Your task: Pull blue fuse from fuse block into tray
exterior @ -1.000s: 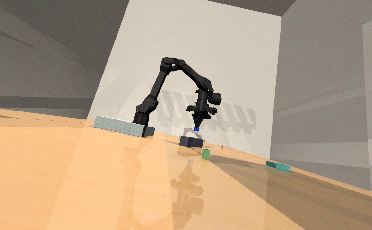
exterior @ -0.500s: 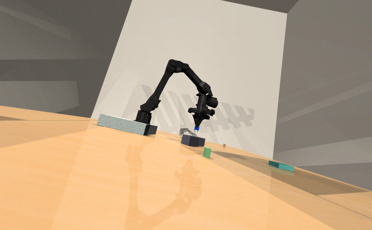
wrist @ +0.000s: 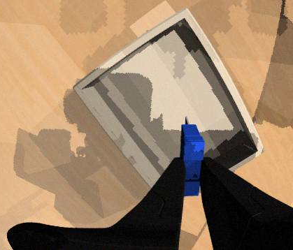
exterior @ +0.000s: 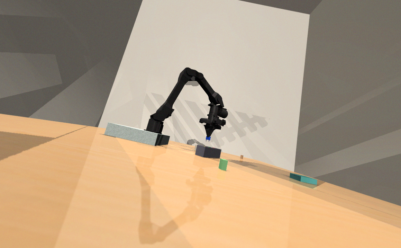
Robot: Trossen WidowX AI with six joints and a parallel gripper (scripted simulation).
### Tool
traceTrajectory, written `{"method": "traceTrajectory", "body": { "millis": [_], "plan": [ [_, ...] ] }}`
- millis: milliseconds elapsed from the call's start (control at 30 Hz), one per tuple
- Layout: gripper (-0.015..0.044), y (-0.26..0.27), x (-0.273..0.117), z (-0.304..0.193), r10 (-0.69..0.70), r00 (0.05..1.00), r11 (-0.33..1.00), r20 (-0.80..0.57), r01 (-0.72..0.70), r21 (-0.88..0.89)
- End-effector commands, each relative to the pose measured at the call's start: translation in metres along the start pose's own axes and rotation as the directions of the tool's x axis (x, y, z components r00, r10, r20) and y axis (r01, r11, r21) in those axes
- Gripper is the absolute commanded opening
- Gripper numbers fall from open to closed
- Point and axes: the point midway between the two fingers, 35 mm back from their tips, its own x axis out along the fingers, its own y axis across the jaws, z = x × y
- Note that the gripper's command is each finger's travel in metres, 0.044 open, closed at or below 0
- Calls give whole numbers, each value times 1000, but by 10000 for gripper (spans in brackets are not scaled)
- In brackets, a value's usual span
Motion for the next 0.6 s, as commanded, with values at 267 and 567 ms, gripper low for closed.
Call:
{"method": "traceTrajectory", "body": {
  "millis": [267, 567],
  "plan": [
    [0, 3, 14, -1, 3, 1000, 1000, 1, -3, 9],
    [0, 3, 29, -1, 3, 1000, 1000, 1, -3, 9]
  ]
}}
